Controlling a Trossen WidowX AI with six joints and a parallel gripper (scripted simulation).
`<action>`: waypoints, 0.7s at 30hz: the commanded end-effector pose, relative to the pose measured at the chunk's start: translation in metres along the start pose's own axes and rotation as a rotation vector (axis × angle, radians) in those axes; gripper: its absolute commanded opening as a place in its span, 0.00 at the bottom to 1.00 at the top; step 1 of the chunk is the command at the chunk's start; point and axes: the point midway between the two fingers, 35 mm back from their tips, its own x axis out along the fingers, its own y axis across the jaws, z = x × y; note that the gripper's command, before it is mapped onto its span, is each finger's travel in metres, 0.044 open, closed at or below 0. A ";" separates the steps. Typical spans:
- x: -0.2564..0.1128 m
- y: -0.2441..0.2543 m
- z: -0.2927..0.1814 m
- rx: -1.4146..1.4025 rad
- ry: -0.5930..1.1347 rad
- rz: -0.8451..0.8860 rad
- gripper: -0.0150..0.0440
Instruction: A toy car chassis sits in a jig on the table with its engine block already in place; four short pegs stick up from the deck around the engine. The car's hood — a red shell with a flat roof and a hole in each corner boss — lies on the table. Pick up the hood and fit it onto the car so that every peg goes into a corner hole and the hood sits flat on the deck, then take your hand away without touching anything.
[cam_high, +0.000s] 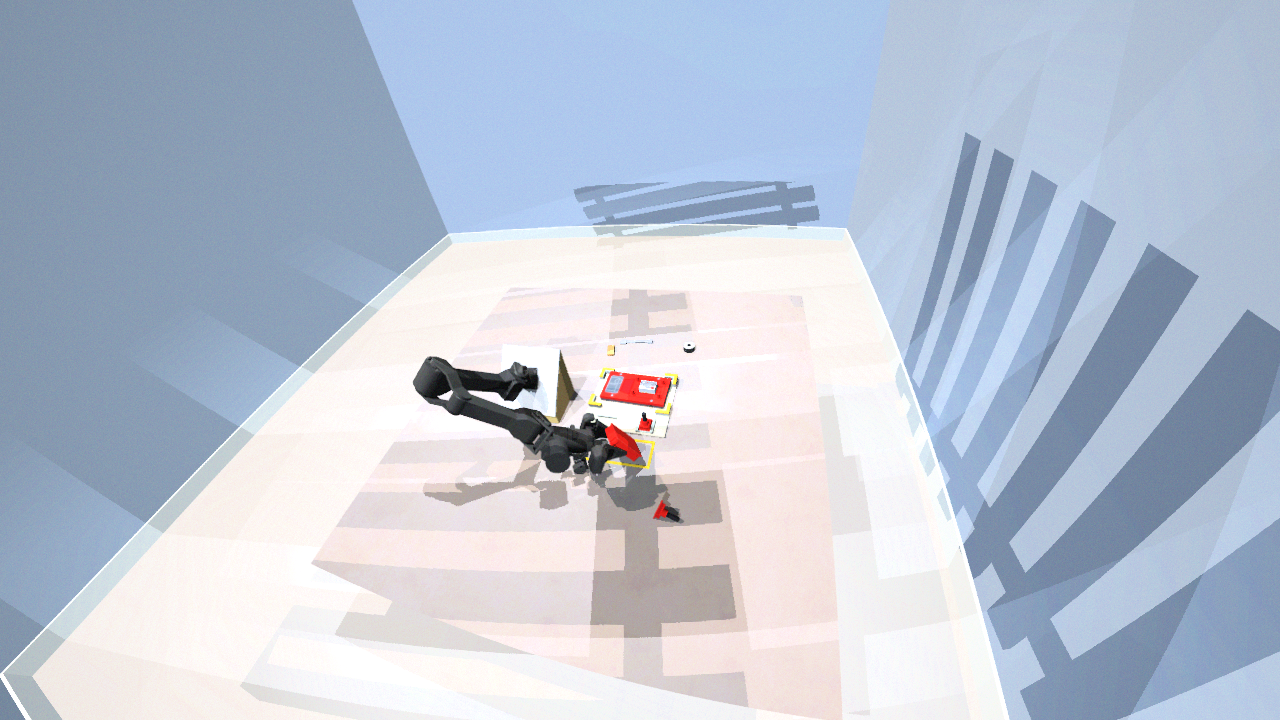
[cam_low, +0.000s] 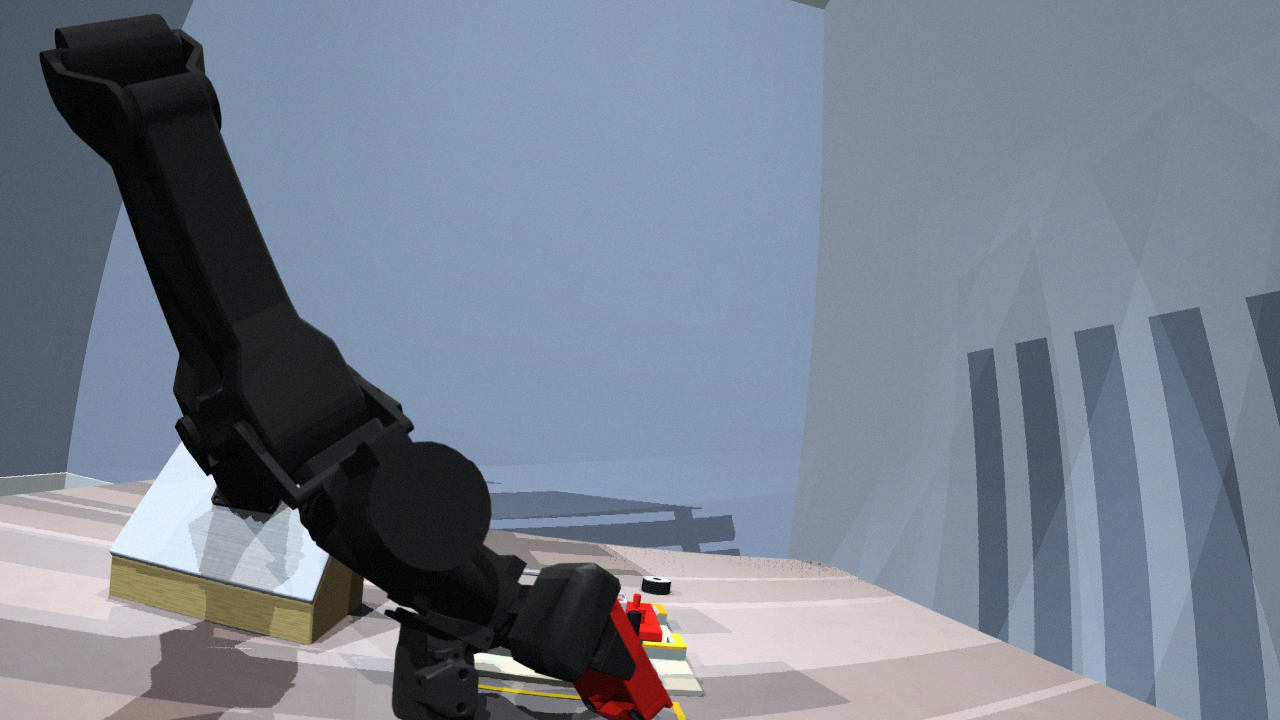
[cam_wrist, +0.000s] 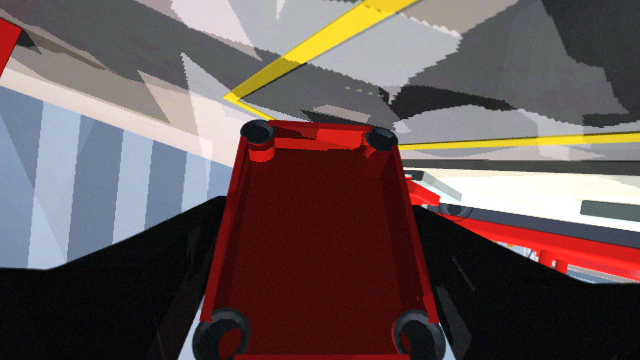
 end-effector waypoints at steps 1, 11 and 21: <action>0.000 0.000 0.000 0.005 0.000 0.001 0.92; -0.025 0.010 -0.006 0.068 -0.002 -0.001 1.00; -0.090 0.017 -0.024 0.214 -0.007 -0.005 1.00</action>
